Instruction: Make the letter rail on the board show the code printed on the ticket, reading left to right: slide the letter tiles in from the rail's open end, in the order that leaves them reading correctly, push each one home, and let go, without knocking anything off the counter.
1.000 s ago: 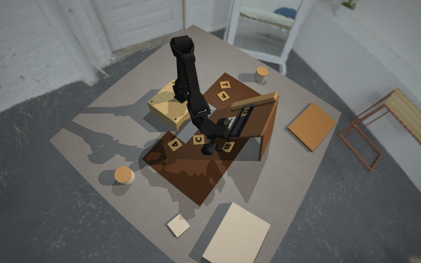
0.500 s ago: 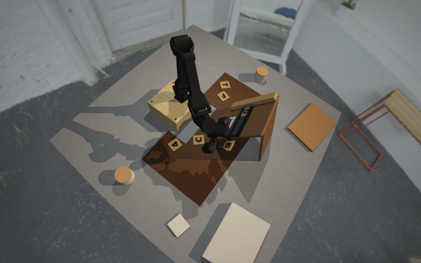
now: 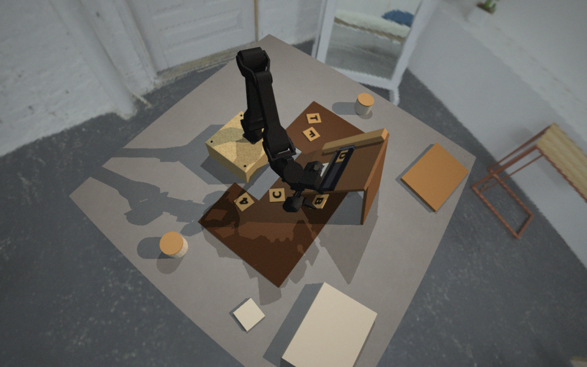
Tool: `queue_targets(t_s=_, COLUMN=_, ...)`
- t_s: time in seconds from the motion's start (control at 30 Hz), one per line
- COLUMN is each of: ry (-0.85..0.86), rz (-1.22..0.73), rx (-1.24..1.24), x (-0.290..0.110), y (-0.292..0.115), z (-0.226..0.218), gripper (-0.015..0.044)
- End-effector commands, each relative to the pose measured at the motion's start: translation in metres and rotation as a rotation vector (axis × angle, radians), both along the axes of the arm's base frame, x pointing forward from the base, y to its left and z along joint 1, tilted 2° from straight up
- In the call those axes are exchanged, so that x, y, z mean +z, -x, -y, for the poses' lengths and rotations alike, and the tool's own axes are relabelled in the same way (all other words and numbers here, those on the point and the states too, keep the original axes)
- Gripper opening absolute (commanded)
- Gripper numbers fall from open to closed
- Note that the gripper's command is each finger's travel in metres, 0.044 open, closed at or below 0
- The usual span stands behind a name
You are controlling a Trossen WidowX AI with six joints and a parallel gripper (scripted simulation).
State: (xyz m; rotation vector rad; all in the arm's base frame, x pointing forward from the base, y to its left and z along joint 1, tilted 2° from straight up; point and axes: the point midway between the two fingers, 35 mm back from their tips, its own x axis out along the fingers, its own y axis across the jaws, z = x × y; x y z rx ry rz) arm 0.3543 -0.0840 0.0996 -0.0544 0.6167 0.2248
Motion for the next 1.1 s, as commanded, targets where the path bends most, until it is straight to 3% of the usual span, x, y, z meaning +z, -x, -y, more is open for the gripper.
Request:
queue_targets(t_s=0.0, ry=-0.003, rz=-0.003, rx=-0.003, x=-0.001, y=0.001, z=-0.003, gripper=0.0)
queue_targets(t_s=1.07, ry=-0.005, rz=-0.003, rx=-0.003, x=0.0, y=0.004, z=-0.019, gripper=0.0)
